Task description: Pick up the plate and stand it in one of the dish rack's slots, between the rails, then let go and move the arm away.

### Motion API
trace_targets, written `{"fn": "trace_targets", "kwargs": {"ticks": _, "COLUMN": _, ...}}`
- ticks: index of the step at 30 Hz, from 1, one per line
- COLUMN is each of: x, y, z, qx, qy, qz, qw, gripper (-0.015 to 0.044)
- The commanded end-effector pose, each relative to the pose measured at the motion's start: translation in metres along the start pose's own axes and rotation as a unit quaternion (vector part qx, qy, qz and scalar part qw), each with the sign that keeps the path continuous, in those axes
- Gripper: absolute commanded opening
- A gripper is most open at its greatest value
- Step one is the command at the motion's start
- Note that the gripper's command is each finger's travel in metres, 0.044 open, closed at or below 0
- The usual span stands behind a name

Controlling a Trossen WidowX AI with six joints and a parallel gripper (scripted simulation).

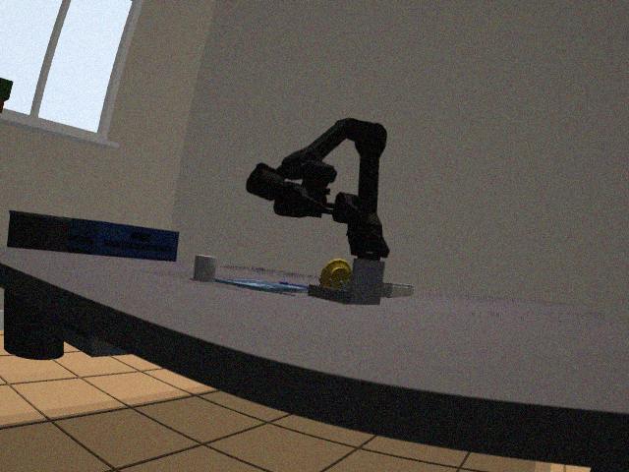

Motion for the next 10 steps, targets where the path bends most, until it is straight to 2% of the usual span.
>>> {"fn": "trace_targets", "kwargs": {"ticks": 1, "x": 0.010, "y": -0.004, "z": -0.005, "qx": -0.002, "qy": 0.022, "qz": 0.034, "qw": 0.999, "gripper": 0.0400}}
{"fn": "trace_targets", "kwargs": {"ticks": 10, "x": 0.032, "y": -0.016, "z": -0.015, "qx": -0.017, "qy": 0.117, "qz": 0.152, "qw": 0.981, "gripper": 0.0400}}
Point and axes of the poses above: the point midway between the two fingers, 35 mm back from their tips, its own y axis out along the fingers, its own z axis across the jaws, x = y × z, the point moved 8 cm from there along -y, back along the fingers, and after that the axes turned 10 degrees about -y, right-handed, at the moved point
